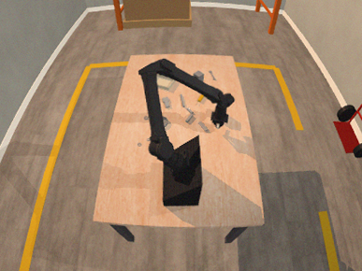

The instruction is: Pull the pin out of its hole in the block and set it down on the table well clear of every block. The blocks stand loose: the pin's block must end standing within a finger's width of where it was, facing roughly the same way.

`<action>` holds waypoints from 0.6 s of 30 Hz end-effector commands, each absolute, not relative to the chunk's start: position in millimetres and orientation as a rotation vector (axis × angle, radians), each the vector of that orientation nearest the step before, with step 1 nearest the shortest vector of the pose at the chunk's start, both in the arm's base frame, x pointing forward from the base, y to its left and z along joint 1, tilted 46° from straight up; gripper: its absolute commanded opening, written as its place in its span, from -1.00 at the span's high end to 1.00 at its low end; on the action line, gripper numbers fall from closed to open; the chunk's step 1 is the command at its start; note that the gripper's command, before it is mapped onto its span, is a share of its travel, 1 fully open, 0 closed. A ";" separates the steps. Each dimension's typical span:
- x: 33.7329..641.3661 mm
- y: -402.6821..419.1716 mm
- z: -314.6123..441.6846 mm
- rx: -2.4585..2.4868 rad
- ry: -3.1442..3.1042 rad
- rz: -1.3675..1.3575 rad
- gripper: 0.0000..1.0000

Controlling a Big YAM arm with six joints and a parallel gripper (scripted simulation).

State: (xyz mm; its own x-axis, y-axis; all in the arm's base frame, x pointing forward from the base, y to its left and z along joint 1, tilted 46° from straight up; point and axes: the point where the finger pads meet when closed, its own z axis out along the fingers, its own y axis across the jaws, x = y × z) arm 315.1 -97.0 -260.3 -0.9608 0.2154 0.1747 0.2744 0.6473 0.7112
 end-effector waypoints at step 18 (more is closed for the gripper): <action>326.3 -117.3 -255.0 -0.440 -2.837 -1.211 1.00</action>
State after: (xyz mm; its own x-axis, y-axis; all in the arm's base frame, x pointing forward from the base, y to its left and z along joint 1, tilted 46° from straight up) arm 315.1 -97.0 -260.3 -0.9609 0.2152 0.1745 0.2741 0.6473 0.7112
